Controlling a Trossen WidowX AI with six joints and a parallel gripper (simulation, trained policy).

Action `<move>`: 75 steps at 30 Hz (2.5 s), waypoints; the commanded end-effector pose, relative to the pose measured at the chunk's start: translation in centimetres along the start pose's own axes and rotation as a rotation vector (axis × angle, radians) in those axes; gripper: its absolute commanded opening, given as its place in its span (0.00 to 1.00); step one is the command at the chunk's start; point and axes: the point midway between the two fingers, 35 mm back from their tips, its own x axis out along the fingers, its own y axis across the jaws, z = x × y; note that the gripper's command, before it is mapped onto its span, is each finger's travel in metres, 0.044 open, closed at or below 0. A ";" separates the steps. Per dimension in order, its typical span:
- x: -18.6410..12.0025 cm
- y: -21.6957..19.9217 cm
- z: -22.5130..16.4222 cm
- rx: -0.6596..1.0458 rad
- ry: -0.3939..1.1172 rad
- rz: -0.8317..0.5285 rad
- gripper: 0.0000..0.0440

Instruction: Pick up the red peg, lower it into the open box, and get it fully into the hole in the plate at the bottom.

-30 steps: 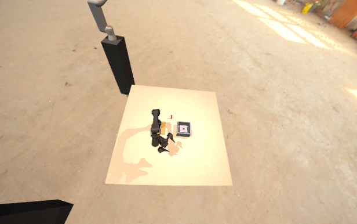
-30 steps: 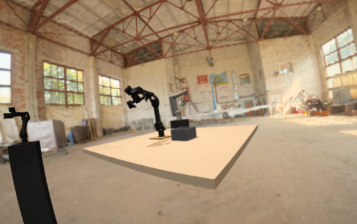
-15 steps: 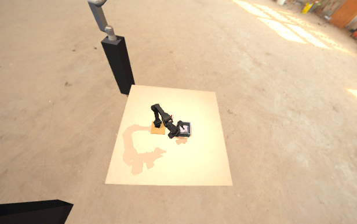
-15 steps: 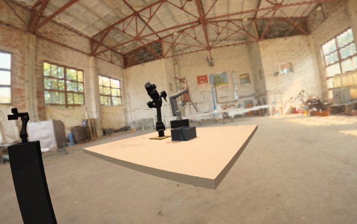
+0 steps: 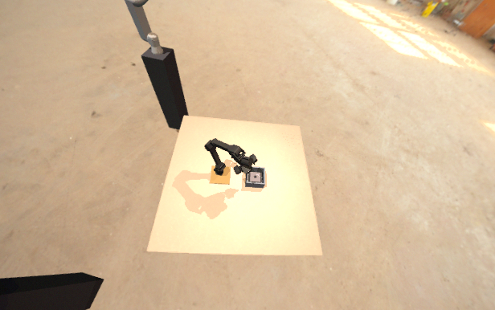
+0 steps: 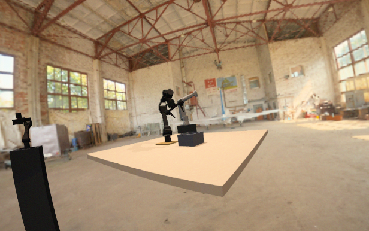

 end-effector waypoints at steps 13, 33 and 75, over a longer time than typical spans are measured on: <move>3.5 -2.1 -9.1 0.173 0.136 -0.237 1.00; 10.3 -5.2 -17.2 0.256 0.139 -0.445 1.00; 17.2 -6.1 -22.5 0.133 0.219 -0.294 0.05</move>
